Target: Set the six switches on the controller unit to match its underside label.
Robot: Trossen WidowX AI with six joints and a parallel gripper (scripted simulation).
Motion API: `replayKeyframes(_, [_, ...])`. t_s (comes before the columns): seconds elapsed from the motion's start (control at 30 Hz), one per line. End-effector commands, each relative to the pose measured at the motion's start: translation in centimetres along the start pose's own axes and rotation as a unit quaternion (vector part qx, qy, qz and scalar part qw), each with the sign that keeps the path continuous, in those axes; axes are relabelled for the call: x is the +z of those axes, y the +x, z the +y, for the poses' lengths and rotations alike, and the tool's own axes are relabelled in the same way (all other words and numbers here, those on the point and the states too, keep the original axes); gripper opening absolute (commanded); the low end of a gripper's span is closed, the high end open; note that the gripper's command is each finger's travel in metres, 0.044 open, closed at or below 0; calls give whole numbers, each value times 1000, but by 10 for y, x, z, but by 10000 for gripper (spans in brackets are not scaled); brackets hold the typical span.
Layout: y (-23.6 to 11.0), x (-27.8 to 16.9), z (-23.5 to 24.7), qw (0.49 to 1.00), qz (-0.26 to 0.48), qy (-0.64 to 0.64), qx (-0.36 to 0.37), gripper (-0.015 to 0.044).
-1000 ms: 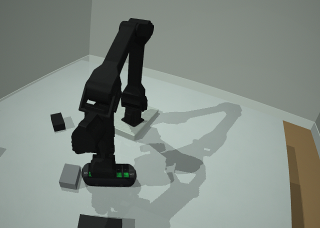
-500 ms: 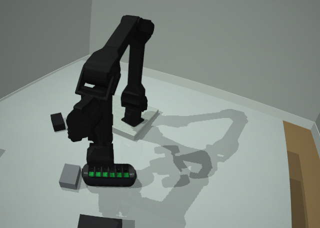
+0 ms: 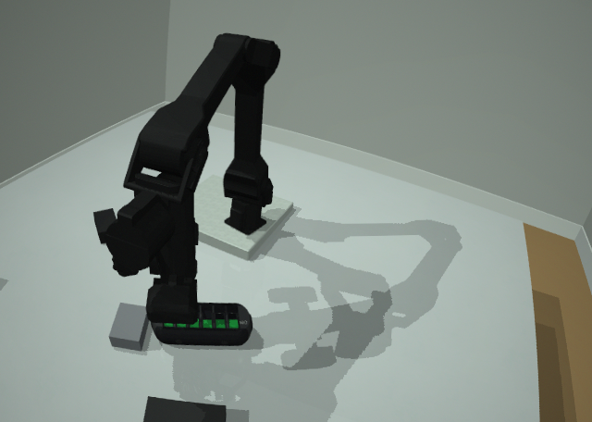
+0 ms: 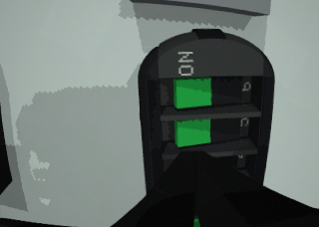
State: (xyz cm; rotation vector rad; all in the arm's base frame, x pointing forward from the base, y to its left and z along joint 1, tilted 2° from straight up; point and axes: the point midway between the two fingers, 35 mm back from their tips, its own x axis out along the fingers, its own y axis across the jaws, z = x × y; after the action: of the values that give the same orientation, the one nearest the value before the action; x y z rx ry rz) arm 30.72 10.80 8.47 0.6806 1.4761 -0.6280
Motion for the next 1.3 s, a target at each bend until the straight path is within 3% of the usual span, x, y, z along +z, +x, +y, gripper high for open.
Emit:
replayKeyframes(0.0, [9,0,-2,1000,1,-2,-6,0])
replayKeyframes(0.6, [34,-1,-2,1000,1,-2,-6,0])
replayKeyframes(1.27, [24,-1,-1,1000,2,-2,-5,0])
